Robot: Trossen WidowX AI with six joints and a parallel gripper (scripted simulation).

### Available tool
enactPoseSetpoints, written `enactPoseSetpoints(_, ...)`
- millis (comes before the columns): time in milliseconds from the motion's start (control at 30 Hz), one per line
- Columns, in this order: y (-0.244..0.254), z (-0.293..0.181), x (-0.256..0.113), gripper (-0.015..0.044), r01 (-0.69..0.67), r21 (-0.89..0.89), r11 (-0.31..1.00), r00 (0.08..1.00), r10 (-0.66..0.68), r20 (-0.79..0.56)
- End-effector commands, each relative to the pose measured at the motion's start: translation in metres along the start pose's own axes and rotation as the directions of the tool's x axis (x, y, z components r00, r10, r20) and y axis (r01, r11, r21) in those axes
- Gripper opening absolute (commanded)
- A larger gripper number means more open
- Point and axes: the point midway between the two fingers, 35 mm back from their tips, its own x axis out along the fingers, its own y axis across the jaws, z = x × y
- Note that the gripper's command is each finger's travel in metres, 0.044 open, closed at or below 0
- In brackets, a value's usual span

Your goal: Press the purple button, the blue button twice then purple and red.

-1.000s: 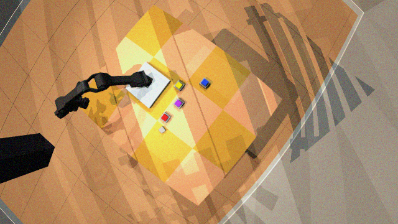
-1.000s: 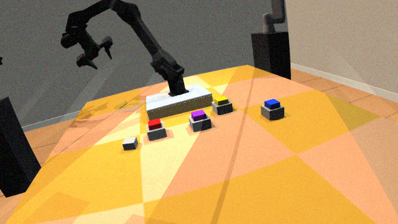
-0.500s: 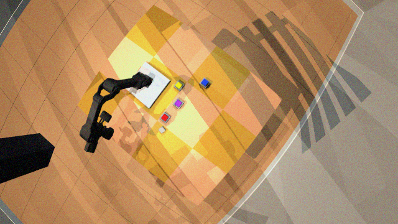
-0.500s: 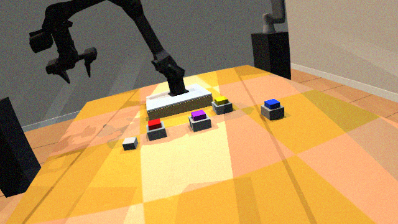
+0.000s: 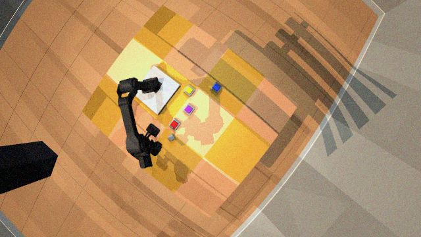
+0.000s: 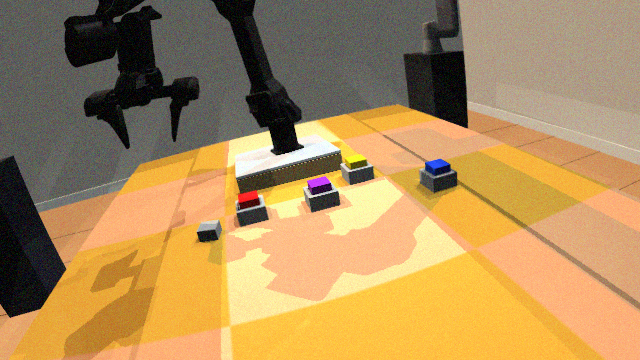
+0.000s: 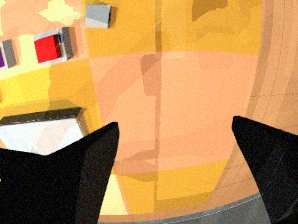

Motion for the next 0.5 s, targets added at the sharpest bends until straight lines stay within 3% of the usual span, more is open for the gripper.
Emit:
enactPoseSetpoints(0,0.059,0.04,-0.009,0.04,-0.018,0.011,1.0,0.998,0.017,0.068)
enactPoseSetpoints(233,0.164,0.072,-0.018,0.04,-0.078,0.009,0.997,0.988,0.076,0.137)
enactPoseSetpoints(467,0.254,0.066,-0.019,0.04,-0.144,0.001,0.99,0.978,0.142,0.152)
